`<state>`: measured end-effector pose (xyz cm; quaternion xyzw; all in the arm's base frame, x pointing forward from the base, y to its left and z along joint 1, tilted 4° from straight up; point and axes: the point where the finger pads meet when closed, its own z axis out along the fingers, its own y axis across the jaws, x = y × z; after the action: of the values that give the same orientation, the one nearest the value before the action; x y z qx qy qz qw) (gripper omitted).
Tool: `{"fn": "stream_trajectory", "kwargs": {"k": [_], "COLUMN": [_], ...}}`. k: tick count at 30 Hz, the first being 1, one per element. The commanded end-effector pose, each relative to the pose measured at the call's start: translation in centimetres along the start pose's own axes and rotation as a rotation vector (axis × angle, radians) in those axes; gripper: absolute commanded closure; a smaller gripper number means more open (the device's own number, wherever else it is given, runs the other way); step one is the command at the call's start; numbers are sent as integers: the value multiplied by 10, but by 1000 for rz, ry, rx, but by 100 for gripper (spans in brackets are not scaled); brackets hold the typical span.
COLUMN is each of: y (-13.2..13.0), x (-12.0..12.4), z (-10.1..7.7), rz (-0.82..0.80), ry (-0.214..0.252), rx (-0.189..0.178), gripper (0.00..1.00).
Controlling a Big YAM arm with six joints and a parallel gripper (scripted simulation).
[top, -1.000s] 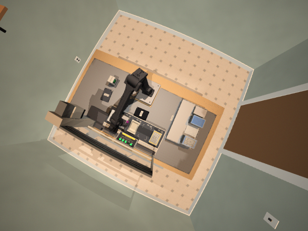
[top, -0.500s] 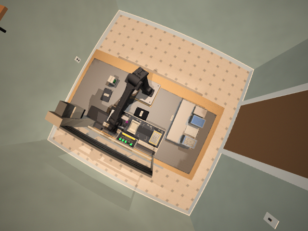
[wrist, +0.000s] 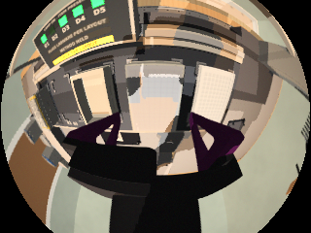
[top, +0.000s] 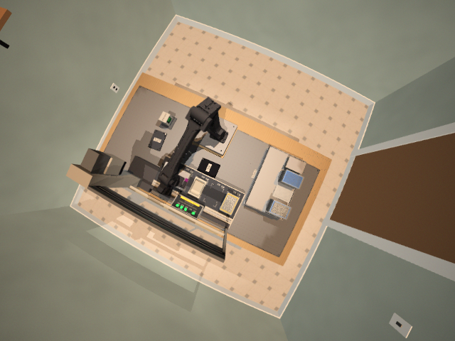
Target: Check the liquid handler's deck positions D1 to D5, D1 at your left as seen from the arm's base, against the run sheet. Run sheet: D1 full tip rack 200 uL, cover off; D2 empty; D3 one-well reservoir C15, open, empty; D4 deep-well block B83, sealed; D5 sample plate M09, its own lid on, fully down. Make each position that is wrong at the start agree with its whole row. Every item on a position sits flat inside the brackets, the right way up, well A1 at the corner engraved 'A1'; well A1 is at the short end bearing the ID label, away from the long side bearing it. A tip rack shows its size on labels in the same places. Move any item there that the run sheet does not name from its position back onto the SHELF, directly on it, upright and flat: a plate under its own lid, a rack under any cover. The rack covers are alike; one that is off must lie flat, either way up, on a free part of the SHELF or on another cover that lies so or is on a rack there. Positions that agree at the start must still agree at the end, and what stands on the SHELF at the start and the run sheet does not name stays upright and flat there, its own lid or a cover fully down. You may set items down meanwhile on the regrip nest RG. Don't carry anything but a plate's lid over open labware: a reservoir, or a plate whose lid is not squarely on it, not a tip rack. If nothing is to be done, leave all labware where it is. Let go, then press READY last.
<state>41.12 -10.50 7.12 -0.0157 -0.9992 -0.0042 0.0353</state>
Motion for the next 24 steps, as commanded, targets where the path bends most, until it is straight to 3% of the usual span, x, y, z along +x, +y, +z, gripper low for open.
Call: {"fn": "stream_trajectory", "kwargs": {"k": [1, 4, 7, 11, 16, 19, 24], "y": [-11, -11, -11, -11, -10, -11, -10], "x": [-19, -19, -19, -18, -15, -18, -18], "z": [-36, -43, -39, -55, -44, -66, -65], "rz": [6, 7, 7, 8, 8, 8, 8], "ry": [-70, -75, -55, -76, -39, -76, -55], "rx": [15, 16, 11, 16, 7, 16, 11], "gripper": [0, 0, 0, 0, 0, 0, 0]}}
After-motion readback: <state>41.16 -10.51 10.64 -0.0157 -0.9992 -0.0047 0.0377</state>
